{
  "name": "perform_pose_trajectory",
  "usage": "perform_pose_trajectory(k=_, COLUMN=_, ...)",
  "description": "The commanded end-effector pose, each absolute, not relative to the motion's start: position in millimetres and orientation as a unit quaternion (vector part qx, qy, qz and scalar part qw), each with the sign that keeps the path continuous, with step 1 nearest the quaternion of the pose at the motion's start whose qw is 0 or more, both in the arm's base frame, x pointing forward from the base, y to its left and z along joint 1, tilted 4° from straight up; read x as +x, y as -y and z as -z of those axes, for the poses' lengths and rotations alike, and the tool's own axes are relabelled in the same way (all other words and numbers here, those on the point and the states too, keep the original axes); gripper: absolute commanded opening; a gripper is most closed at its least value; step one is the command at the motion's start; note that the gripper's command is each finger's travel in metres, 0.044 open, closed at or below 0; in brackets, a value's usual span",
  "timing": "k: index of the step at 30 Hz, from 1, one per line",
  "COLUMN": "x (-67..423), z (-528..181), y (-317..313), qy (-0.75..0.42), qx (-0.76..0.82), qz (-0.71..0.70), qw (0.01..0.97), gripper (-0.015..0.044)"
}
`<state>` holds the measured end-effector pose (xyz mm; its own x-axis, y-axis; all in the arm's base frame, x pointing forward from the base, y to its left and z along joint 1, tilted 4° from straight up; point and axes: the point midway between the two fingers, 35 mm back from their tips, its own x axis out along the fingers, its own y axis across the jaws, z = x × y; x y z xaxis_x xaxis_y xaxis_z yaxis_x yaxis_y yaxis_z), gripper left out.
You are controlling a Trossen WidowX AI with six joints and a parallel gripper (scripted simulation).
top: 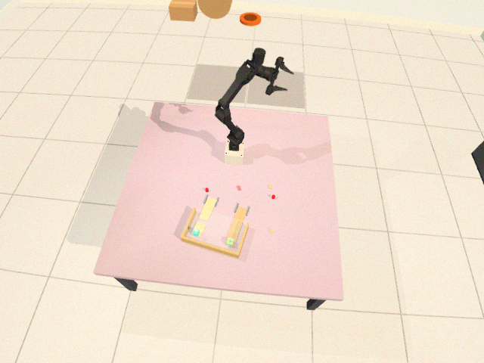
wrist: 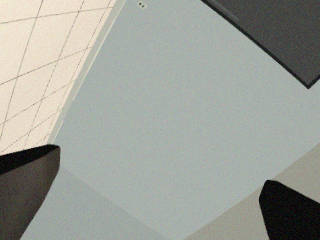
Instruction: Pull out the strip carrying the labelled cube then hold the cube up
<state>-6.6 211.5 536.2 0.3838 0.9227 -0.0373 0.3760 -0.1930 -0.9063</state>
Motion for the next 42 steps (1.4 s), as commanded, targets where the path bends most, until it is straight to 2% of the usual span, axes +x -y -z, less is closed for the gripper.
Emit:
perform_pose_trajectory(k=1, x=11.3, z=-514.4, y=-233.7, qy=0.398, qx=-0.704, qz=-0.324, qw=0.491, gripper=0.04)
perform_pose_trajectory(k=11, x=96.8, z=-448.2, y=-269.3, qy=0.224, qx=-0.663, qz=-0.331, qw=0.633, gripper=0.04)
perform_pose_trajectory(k=20, x=198.9, z=-376.7, y=-252.2, qy=0.057, qx=-0.573, qz=-0.299, qw=0.761, gripper=0.04)
perform_pose_trajectory(k=32, x=309.4, z=-271.9, y=-144.9, qy=-0.146, qx=-0.362, qz=-0.187, qw=0.902, gripper=0.04)
perform_pose_trajectory(k=42, x=332.5, z=-184.3, y=-14.6, qy=-0.258, qx=-0.11, qz=-0.037, qw=0.959, gripper=0.04)
